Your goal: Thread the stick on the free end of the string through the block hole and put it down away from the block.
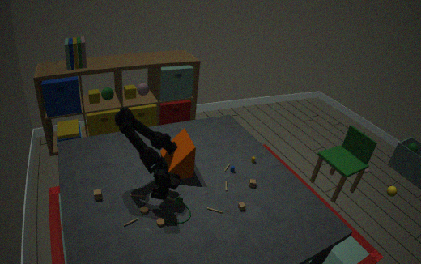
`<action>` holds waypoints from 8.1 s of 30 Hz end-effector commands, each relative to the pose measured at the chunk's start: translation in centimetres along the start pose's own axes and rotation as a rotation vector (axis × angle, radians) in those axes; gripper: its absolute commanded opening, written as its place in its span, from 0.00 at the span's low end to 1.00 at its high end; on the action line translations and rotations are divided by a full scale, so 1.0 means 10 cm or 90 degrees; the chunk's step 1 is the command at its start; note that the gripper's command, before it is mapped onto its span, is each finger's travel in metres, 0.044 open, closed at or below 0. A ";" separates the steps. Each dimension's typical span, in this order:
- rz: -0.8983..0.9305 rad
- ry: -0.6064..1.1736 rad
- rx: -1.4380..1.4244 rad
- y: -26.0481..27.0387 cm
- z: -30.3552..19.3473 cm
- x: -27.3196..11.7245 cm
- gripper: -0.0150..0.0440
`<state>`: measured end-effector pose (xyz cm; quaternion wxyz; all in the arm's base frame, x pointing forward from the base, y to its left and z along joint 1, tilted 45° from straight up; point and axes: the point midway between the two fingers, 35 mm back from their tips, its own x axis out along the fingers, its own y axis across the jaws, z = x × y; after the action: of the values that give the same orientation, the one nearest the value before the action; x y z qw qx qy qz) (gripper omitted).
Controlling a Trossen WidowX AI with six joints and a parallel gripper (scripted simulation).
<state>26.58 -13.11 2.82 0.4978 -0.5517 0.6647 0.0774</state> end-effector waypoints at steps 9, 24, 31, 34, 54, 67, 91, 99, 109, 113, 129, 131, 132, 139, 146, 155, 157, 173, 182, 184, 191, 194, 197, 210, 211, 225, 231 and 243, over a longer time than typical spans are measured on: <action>-0.003 0.003 0.038 0.00 -0.16 -0.01 0.25; -0.010 0.003 0.057 0.05 -0.34 -0.03 0.25; -0.014 0.003 0.056 0.04 -0.44 -0.04 0.25; -0.015 0.003 0.057 0.04 -0.48 -0.05 0.25; 0.023 0.001 0.066 0.03 -0.64 0.03 0.25; 0.023 0.001 0.066 0.03 -0.64 0.03 0.25; 0.023 0.001 0.066 0.03 -0.64 0.03 0.25; 0.023 0.001 0.066 0.03 -0.64 0.03 0.25; 0.023 0.001 0.066 0.03 -0.64 0.03 0.25; 0.023 0.001 0.066 0.03 -0.64 0.03 0.25; 0.023 0.001 0.066 0.03 -0.64 0.03 0.25; 0.023 0.001 0.066 0.03 -0.64 0.03 0.25; 0.023 0.001 0.066 0.03 -0.64 0.03 0.25; 0.023 0.001 0.066 0.03 -0.64 0.03 0.25; 0.023 0.001 0.066 0.03 -0.64 0.03 0.25; 0.023 0.001 0.066 0.03 -0.64 0.03 0.25; 0.023 0.001 0.066 0.03 -0.64 0.03 0.25; 0.020 -0.006 0.062 0.03 -0.60 0.01 0.52; 0.017 -0.007 0.065 -0.03 -0.50 -0.79 0.61; 0.017 -0.007 0.065 -0.03 -0.50 -0.79 0.61; 0.018 -0.010 0.062 -0.03 -0.49 -0.74 0.74; 0.018 -0.010 0.062 -0.03 -0.49 -0.74 0.88; 0.019 -0.010 0.062 -0.04 -0.47 -0.94 1.00; 0.019 -0.014 0.060 -0.04 -0.45 -0.99 1.00; 0.019 -0.014 0.060 -0.04 -0.45 -0.99 1.00; 0.019 -0.014 0.060 -0.04 -0.45 -0.99 1.00; 0.019 -0.014 0.060 -0.04 -0.45 -0.99 1.00; 0.019 -0.014 0.060 -0.04 -0.45 -0.99 1.00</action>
<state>23.28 -9.74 12.60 0.5287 -0.5169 0.6706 0.0596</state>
